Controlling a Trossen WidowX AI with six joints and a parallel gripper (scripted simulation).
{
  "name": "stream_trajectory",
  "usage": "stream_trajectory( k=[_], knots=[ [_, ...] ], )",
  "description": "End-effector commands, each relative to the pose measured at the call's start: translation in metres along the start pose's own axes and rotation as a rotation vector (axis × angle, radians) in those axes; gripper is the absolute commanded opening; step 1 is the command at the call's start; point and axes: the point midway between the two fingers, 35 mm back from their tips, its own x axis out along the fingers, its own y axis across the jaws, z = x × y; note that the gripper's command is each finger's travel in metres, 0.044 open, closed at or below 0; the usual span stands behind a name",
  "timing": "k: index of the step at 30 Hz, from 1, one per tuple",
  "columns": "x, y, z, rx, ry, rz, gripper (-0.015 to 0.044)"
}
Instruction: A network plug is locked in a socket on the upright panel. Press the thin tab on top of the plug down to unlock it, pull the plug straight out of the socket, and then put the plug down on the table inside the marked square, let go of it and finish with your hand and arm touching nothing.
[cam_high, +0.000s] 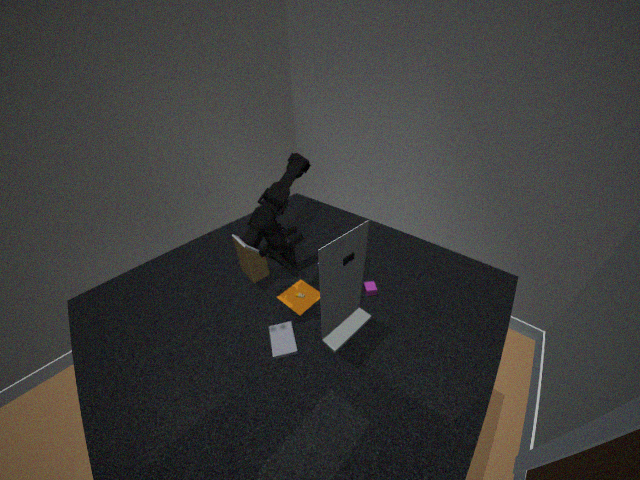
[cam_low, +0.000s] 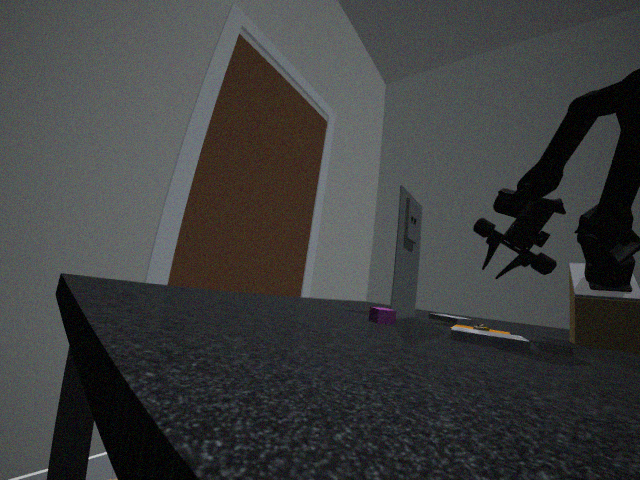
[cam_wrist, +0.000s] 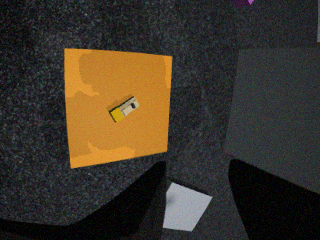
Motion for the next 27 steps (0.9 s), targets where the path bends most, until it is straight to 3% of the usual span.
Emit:
stream_trajectory(
  k=[1, 27],
  knots=[
    [-0.008, -0.007, -0.003, 0.0, 0.009, 0.003, 0.0156],
    [-0.073, -0.047, 0.003, -0.007, -0.003, -0.012, 0.0156]
  ],
)
